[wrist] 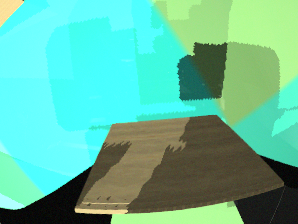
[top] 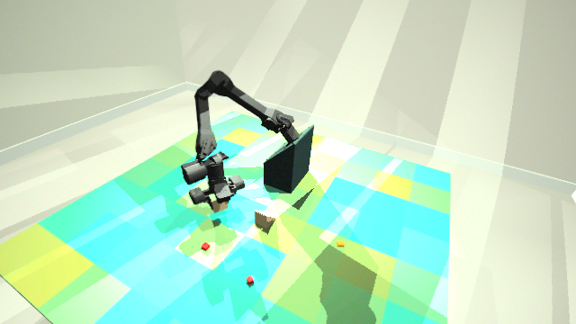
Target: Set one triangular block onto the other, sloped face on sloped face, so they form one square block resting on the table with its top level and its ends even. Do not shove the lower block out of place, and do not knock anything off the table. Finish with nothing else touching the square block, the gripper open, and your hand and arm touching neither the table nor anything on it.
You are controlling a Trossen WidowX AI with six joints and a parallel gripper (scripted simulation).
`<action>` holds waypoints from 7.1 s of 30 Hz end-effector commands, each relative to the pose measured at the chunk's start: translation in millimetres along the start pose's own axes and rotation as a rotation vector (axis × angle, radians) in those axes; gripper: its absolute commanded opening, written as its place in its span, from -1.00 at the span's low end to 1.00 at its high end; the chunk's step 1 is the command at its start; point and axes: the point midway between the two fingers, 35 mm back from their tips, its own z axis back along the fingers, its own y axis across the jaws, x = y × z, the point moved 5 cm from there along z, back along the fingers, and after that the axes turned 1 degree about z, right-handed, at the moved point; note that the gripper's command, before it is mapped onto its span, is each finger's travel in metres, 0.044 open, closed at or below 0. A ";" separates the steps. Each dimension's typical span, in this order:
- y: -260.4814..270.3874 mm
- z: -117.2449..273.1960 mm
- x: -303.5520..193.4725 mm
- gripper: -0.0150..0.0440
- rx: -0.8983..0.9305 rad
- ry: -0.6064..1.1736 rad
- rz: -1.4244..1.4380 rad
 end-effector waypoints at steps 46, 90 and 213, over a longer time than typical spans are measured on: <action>0.3 0.0 -0.3 -0.49 0.001 0.005 0.006; 0.3 0.0 -0.3 -0.49 0.001 0.005 0.006; 0.5 47.7 52.6 1.00 -0.276 0.261 -2.078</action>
